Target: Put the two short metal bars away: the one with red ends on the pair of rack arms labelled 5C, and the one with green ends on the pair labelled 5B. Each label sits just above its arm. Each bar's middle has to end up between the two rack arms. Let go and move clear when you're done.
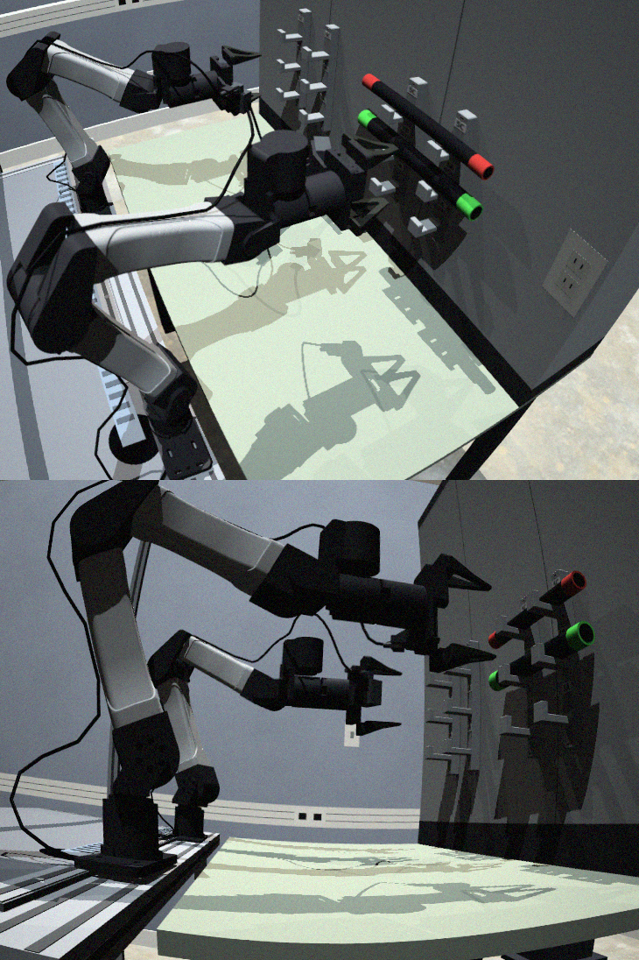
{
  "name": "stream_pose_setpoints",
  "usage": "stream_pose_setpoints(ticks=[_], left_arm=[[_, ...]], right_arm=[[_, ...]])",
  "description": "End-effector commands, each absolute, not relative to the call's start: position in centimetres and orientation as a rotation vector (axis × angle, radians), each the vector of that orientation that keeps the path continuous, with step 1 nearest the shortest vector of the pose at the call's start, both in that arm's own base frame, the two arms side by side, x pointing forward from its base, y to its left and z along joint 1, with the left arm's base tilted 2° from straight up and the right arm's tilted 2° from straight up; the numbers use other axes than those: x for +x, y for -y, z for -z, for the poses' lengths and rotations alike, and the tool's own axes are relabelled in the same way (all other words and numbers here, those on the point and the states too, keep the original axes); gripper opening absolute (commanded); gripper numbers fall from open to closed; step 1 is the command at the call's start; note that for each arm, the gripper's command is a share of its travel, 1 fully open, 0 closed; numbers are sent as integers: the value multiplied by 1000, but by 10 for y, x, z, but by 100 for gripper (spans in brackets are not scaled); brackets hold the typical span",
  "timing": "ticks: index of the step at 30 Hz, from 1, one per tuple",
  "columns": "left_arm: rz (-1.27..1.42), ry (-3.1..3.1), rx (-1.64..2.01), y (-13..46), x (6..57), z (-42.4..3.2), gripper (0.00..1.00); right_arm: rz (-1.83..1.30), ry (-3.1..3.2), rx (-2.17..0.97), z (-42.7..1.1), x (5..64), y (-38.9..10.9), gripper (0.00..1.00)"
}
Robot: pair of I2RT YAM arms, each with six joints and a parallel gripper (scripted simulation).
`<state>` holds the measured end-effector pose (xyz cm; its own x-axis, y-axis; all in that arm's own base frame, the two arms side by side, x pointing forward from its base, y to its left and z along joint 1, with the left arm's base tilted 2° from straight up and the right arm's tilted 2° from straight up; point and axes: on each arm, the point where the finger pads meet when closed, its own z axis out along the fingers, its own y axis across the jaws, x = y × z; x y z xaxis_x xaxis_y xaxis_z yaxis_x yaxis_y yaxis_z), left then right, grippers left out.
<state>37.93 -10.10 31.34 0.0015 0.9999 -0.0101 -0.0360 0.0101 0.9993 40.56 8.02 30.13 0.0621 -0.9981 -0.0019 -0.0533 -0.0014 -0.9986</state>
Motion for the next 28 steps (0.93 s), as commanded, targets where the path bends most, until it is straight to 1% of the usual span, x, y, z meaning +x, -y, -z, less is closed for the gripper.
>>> stream_pose_setpoints(ticks=[1,28], left_arm=[[-1206,-1185,1174,99,374,-311,100],[-1206,-1185,1174,99,374,-311,100]], right_arm=[[1152,-1206,-1239,-302,399,-83,100],[1152,-1206,-1239,-279,382,-126,100]])
